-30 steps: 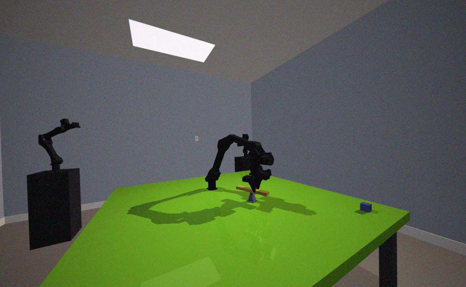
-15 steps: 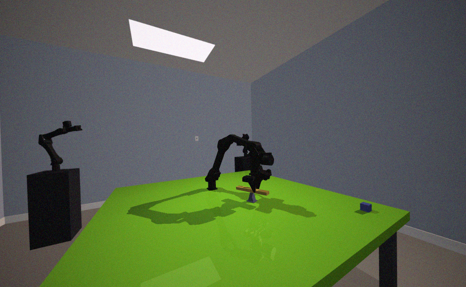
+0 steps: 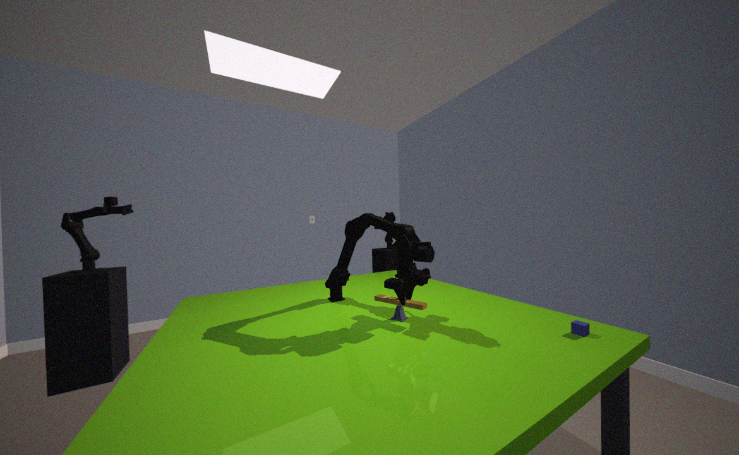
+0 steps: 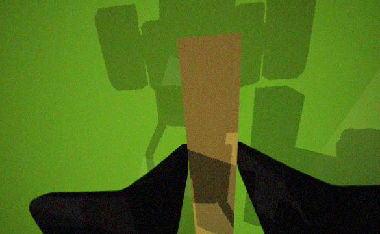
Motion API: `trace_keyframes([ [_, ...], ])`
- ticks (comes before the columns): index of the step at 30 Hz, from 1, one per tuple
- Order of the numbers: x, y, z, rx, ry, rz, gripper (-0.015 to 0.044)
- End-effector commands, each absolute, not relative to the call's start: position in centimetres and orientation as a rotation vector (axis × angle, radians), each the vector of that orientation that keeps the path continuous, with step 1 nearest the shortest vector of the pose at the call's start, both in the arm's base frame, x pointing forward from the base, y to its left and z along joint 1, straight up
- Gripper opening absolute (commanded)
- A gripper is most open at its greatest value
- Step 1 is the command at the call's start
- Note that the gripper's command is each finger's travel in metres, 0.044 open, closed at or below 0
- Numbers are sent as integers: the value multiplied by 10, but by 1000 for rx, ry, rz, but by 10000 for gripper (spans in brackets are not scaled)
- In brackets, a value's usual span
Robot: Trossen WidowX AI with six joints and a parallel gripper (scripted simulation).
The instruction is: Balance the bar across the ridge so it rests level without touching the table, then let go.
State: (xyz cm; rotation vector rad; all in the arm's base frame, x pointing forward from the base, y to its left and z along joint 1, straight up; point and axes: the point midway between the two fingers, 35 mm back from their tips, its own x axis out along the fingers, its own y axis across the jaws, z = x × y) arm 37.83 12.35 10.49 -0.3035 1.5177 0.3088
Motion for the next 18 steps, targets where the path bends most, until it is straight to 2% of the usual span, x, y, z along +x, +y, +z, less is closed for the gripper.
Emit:
trace_keyframes([
  [1,378,123,105,-304,1518,309,173],
  [15,378,123,105,-304,1518,309,185],
  [18,378,123,105,-304,1518,309,264],
])
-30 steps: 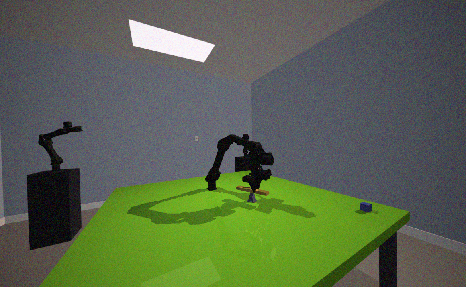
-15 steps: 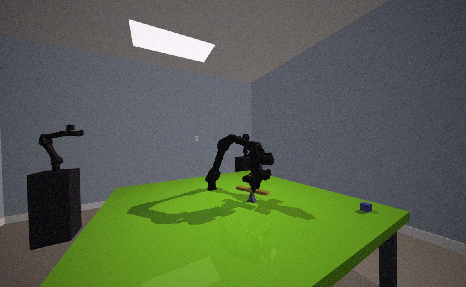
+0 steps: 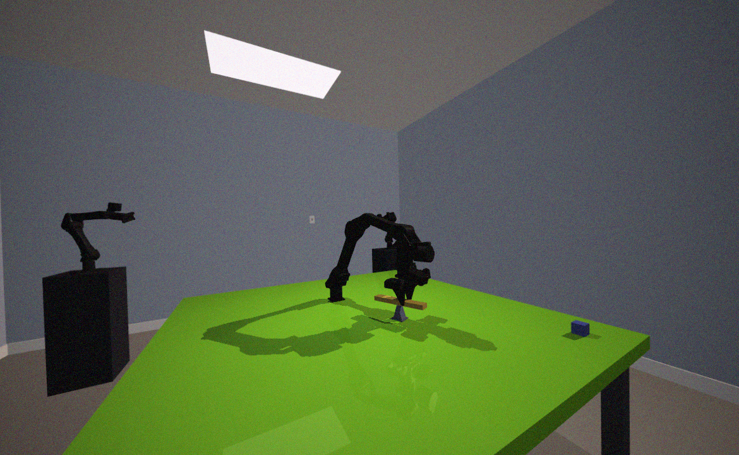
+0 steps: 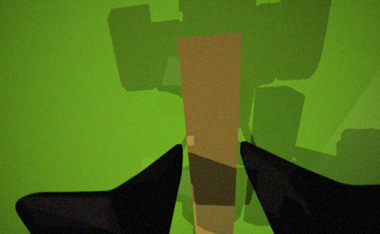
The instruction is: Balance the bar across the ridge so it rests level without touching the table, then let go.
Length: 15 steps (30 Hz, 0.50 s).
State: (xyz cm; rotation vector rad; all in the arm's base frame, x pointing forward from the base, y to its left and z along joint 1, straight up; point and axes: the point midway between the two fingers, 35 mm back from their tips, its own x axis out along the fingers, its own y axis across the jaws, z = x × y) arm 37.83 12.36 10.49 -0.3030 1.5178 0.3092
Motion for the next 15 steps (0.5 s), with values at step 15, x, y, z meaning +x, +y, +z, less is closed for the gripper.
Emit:
trace_keyframes([
  [15,380,124,162,-299,1487,310,440],
])
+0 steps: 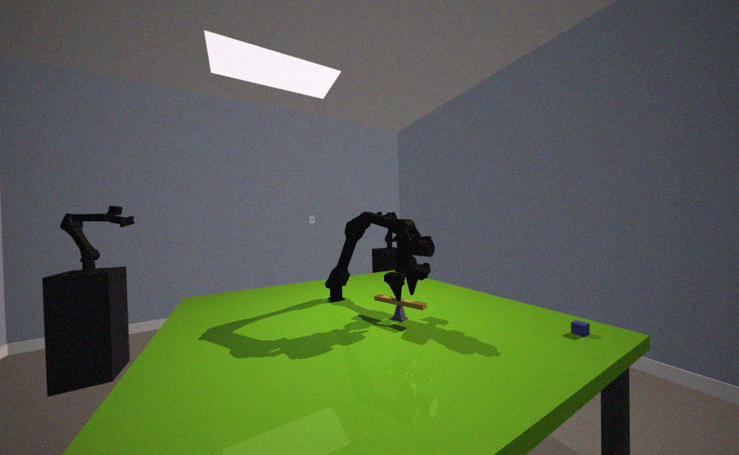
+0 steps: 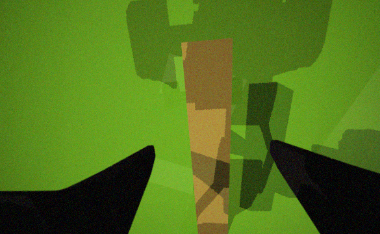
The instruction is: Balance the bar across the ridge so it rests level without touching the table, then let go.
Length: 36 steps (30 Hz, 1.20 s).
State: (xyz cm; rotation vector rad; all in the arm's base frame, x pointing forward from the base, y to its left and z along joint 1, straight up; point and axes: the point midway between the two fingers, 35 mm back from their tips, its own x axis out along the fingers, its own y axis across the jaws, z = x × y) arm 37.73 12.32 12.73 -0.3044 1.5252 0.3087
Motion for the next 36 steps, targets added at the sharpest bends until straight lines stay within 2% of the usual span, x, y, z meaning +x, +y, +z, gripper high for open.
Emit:
trace_keyframes([
  [1,379,124,174,-298,1480,311,440],
  [5,374,122,204,-296,1463,312,440],
  [36,374,122,204,-296,1463,312,440],
])
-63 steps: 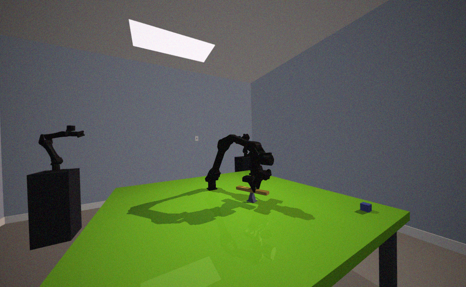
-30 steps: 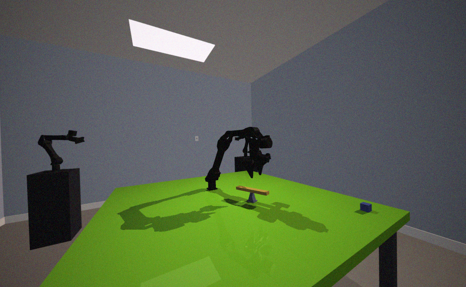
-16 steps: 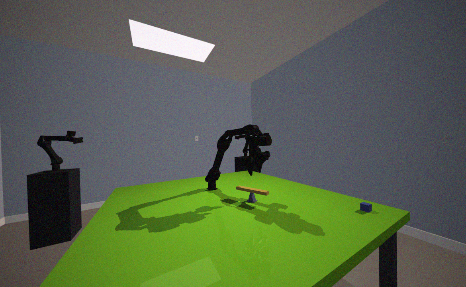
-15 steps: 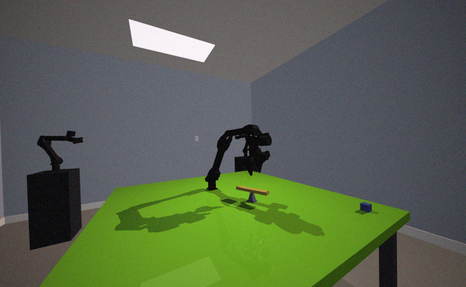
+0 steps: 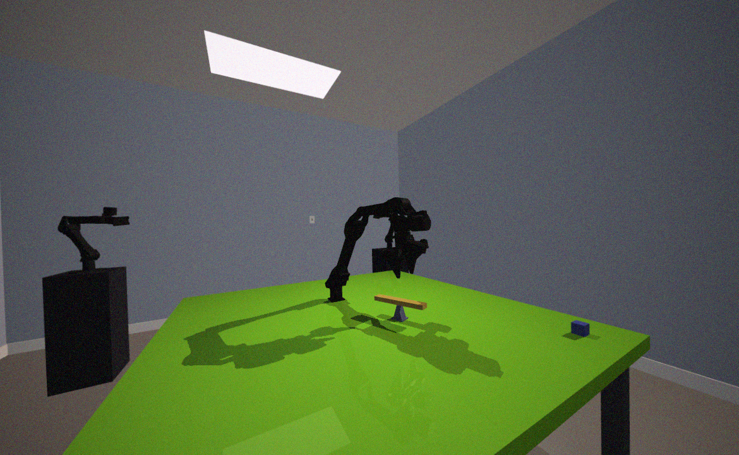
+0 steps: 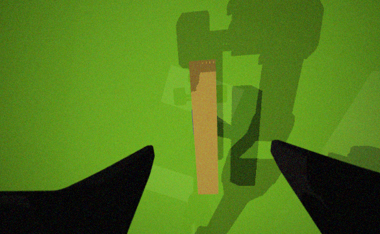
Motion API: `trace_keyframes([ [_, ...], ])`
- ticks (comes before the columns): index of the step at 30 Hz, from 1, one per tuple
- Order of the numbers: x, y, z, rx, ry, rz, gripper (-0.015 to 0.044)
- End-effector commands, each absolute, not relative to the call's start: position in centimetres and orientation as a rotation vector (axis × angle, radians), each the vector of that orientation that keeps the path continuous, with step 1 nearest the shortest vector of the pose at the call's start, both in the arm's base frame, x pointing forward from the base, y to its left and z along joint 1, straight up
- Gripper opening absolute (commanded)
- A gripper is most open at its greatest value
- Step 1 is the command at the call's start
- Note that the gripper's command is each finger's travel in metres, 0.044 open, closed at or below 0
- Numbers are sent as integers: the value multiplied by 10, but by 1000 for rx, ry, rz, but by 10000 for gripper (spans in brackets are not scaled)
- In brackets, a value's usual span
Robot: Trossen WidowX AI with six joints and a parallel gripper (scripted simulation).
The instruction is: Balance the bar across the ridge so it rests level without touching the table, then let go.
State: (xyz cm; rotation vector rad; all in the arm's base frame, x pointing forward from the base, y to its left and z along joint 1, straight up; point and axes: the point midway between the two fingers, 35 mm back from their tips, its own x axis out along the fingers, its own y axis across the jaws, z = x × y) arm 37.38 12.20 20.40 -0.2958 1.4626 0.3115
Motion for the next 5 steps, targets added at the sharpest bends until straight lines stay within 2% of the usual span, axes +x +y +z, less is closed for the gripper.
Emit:
trace_keyframes([
  [1,374,122,204,-296,1463,312,440],
  [5,374,122,204,-296,1463,312,440],
])
